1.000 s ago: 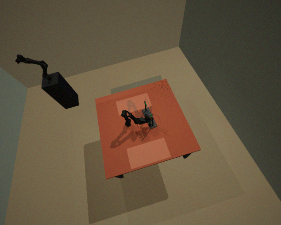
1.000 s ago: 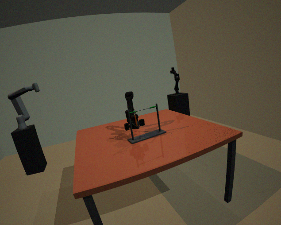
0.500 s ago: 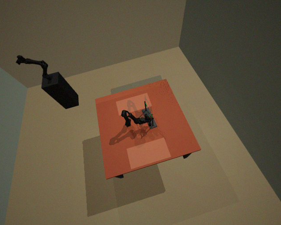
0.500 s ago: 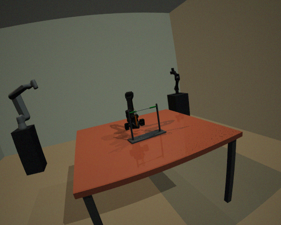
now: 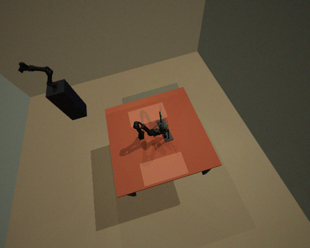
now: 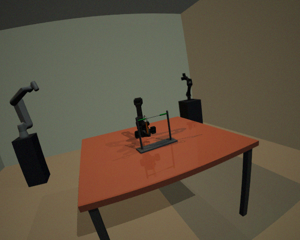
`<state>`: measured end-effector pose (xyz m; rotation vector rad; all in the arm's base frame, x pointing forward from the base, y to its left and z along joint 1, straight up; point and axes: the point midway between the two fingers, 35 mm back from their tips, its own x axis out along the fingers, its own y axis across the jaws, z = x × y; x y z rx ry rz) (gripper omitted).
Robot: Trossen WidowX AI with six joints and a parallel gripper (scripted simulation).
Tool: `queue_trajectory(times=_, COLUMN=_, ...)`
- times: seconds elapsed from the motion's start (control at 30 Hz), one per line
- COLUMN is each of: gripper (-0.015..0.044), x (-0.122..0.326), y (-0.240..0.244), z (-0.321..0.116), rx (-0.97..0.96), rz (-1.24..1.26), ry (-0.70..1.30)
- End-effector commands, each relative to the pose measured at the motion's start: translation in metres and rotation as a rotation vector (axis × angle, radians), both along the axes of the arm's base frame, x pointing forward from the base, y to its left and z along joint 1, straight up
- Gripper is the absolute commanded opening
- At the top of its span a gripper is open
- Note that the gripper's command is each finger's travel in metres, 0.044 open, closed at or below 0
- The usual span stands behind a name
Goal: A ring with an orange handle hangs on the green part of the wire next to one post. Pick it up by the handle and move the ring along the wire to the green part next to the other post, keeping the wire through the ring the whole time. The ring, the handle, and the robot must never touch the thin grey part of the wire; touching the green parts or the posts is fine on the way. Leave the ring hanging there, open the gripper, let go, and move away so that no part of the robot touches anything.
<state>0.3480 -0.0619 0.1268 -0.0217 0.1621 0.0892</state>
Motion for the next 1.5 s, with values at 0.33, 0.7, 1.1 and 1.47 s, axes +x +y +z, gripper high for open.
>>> queue_trajectory(times=0.33, gripper=-0.0150, x=-0.001, y=0.014, z=0.000, rx=0.007, rz=-0.002, ry=0.001)
queue_trajectory(times=0.7, gripper=-0.0150, x=-0.002, y=0.025, z=0.000, rx=0.008, rz=-0.002, ry=0.002)
queue_trajectory(times=1.1, gripper=-0.0150, x=-0.003, y=0.037, z=0.000, rx=0.009, rz=-0.001, ry=0.002)
queue_trajectory(times=1.47, gripper=-0.0150, x=-0.004, y=0.048, z=0.000, rx=0.010, rz=0.000, ry=0.003)
